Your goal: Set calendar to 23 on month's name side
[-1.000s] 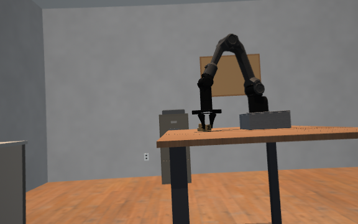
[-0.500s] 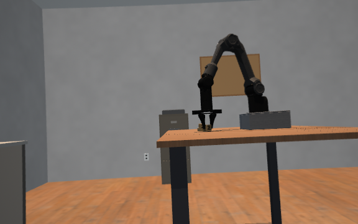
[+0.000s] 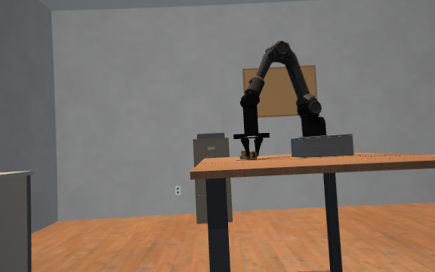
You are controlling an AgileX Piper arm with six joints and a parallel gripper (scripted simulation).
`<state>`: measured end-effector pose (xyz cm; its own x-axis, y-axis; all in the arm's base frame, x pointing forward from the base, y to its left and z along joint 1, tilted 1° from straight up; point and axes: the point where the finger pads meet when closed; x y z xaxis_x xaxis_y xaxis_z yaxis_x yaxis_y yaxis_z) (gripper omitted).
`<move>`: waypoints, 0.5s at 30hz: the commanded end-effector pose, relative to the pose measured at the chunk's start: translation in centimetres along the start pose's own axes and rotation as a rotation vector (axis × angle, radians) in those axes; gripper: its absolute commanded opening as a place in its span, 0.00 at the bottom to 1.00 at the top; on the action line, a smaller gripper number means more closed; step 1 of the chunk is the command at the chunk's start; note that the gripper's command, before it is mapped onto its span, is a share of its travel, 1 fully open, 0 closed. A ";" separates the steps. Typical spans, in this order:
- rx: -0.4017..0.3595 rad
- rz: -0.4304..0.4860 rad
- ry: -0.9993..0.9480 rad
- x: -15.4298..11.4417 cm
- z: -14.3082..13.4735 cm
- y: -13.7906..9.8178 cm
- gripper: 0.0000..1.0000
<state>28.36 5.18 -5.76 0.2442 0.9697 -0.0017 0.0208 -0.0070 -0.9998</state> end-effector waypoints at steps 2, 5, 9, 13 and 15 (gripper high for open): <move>-0.002 0.000 0.001 0.0 0.0 -0.1 0.35; -0.002 0.000 0.001 0.0 0.0 -0.1 0.35; -0.002 0.000 0.001 -0.1 0.0 0.0 0.35; 0.000 0.001 0.001 -0.1 0.0 0.1 0.35; 0.000 0.001 0.001 -0.1 0.1 0.1 0.35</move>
Point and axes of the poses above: the point where the finger pads meet when closed, its own y axis out along the fingers, its own z axis across the jaws, x = y × z, and after that the axes turned 13 degrees about y, right-handed
